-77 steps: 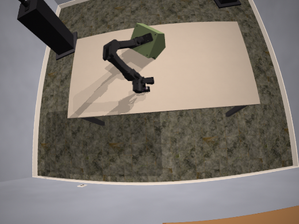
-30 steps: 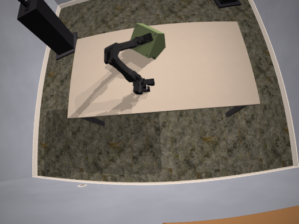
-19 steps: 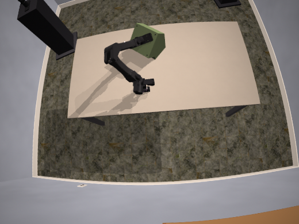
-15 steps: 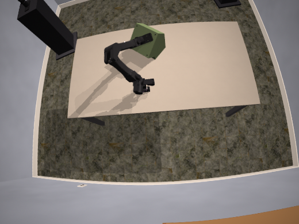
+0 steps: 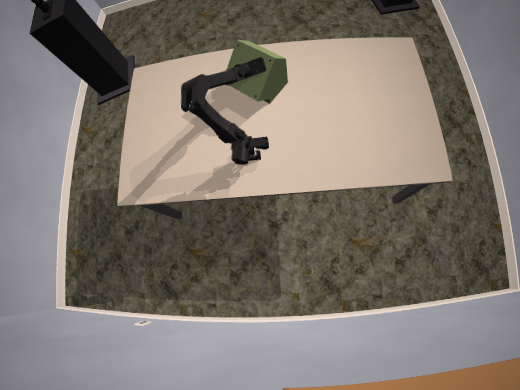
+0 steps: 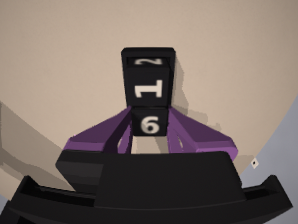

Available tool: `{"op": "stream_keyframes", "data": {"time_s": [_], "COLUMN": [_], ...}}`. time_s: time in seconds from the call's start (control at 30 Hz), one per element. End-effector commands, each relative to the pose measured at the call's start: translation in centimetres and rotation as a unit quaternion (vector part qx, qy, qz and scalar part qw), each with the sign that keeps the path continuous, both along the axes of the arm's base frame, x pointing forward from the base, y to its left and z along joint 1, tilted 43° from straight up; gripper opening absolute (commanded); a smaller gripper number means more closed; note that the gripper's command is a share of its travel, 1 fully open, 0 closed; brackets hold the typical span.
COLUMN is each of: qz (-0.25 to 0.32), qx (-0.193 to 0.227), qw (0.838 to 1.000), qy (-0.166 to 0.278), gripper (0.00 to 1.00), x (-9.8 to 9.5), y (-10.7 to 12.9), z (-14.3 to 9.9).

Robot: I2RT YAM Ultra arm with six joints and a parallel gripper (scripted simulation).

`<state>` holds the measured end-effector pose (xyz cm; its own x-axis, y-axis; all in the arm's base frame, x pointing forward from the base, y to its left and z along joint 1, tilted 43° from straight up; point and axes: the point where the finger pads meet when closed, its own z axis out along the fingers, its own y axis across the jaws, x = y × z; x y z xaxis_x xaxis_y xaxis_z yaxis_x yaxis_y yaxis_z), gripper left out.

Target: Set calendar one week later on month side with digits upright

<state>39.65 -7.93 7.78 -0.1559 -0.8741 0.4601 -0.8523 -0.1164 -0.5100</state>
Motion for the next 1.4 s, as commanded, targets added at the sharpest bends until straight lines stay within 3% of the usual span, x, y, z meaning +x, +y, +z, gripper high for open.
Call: {"op": "stream_keyframes", "data": {"time_s": [0.0,0.9,1.13,1.37], "qz": [0.004,0.004,0.004,0.004], "qx": [0.003,0.003,0.004,0.004], "qw": [1.000,1.000,1.000,1.000], "qy": [-0.004,-0.004,-0.004,-0.004], "gripper": [0.26,0.26,0.26,0.26], "x": [0.2,0.1,-0.9,-3.6], "y": [0.3,0.3,1.2,3.7], "z": [0.2,0.3,1.7,5.6]}}
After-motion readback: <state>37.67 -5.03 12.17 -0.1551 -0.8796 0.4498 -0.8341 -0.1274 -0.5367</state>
